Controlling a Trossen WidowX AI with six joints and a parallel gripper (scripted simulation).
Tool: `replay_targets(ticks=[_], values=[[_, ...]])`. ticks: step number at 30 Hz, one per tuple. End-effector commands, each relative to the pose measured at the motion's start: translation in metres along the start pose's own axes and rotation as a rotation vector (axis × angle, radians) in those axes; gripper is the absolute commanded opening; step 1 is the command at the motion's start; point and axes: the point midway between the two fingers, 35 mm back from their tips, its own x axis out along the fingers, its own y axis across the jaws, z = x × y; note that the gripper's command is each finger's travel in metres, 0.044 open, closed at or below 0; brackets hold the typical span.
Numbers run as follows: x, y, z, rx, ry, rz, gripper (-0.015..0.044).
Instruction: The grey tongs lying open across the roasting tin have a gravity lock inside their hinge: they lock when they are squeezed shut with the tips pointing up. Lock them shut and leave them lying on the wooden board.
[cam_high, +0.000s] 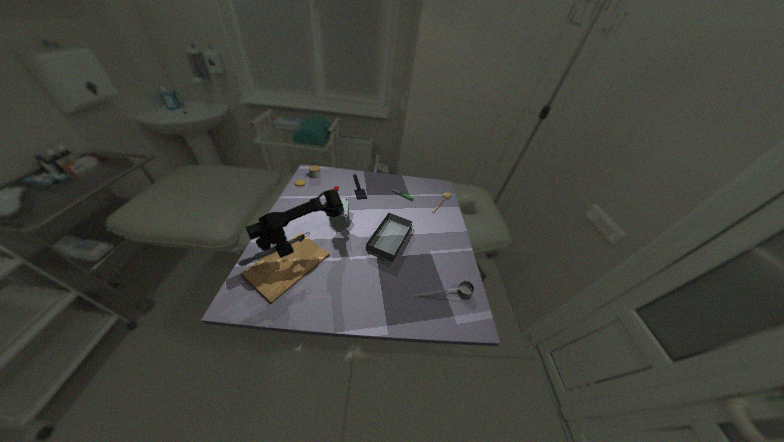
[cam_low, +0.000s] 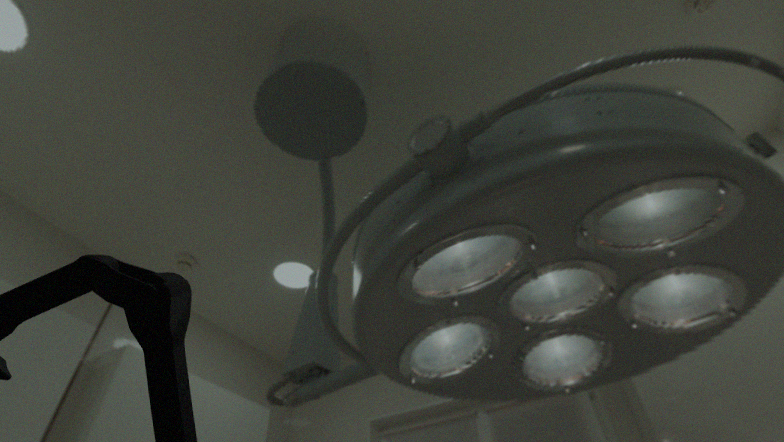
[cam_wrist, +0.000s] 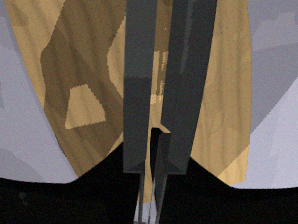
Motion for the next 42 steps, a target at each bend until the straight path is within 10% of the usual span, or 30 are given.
replay_targets(ticks=[1, 42], values=[[-0.003, 0.002, 0.003, -0.005, 0.004, 0.009, -0.015], [0.053, 0.002, 0.004, -0.006, 0.003, 0.012, -0.015]])
